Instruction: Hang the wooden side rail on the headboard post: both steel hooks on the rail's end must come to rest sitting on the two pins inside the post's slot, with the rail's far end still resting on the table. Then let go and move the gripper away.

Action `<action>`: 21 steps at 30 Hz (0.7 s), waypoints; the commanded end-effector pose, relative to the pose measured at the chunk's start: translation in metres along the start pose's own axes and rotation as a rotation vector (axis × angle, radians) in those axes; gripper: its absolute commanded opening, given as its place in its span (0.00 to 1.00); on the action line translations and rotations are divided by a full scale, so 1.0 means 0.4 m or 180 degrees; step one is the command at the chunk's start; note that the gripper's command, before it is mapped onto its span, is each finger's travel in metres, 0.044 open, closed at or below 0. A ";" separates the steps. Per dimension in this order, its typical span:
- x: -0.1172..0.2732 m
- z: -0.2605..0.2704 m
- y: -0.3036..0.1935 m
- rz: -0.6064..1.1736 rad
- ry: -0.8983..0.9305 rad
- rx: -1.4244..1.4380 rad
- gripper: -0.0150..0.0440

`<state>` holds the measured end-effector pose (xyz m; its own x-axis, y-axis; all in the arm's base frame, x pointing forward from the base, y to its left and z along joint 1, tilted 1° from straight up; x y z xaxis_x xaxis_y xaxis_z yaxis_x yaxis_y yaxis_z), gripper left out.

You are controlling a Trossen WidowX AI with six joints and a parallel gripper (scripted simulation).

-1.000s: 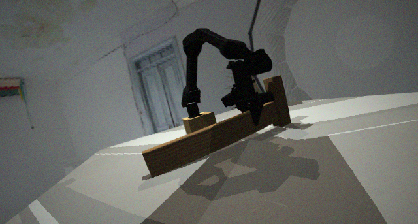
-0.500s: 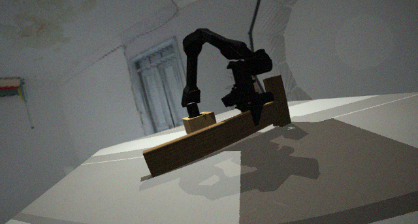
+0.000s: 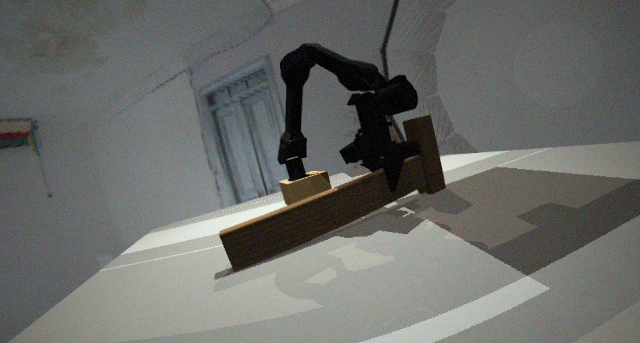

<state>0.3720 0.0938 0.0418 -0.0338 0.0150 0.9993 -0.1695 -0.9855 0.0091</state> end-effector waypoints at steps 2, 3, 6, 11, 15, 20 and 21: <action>0.007 0.005 -0.005 0.0016 0.0018 -0.0016 0.25; 0.007 0.005 -0.005 0.0016 0.0018 -0.0016 0.25; 0.007 0.005 -0.005 0.0016 0.0018 -0.0016 0.25; 0.005 0.005 -0.005 0.0016 0.0018 -0.0016 0.25; 0.003 0.005 -0.005 0.0016 0.0018 -0.0016 0.25; 0.001 0.005 -0.005 0.0016 0.0018 -0.0016 0.25; 0.001 0.005 -0.005 0.0016 0.0018 -0.0016 0.25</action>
<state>0.3724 0.0947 0.0410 -0.0318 0.0155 0.9994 -0.1708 -0.9853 0.0098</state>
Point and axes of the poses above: the point midway between the two fingers, 35 mm back from their tips, its own x axis back along the fingers, its own z axis across the jaws, y = z × x, the point moved 4 cm from there along x, back along the fingers, and after that the axes turned 10 degrees about -x, right-handed, at the moved point
